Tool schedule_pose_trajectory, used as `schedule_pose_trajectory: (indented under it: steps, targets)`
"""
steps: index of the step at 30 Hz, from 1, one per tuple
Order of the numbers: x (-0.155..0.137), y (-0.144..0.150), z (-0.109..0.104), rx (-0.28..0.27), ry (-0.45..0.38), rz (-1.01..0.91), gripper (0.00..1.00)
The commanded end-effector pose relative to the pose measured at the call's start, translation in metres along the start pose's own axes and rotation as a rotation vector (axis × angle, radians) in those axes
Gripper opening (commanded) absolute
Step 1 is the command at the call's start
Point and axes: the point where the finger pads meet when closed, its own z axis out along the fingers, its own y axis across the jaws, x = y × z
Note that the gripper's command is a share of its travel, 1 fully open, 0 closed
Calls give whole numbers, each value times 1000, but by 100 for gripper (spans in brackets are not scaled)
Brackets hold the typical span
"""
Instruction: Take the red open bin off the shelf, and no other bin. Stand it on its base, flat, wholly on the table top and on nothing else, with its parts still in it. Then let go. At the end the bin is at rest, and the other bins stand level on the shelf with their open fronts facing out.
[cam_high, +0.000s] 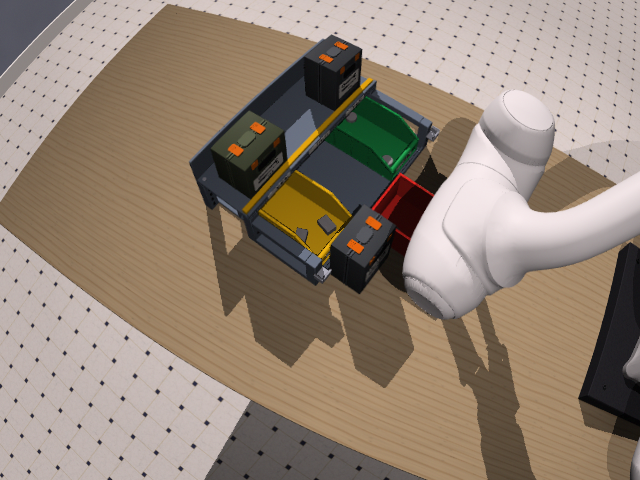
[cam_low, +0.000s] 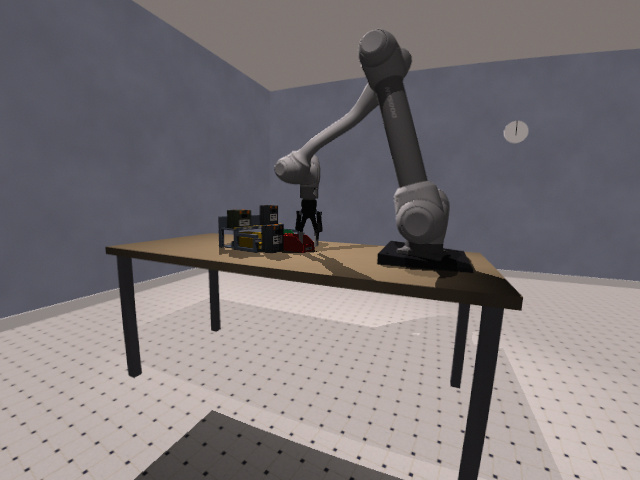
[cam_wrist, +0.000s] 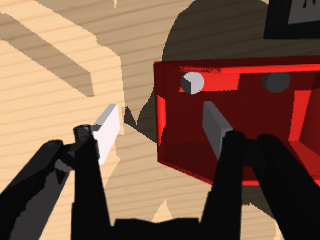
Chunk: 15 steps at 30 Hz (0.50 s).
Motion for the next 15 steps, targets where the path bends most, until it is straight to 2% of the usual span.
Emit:
schedule_pose_trajectory:
  steps: [1, 10, 15]
  targets:
    - [0, 0, 0, 0, 0, 0, 57]
    - [0, 0, 0, 0, 0, 0, 57]
    - [0, 0, -40, 0, 0, 0, 57]
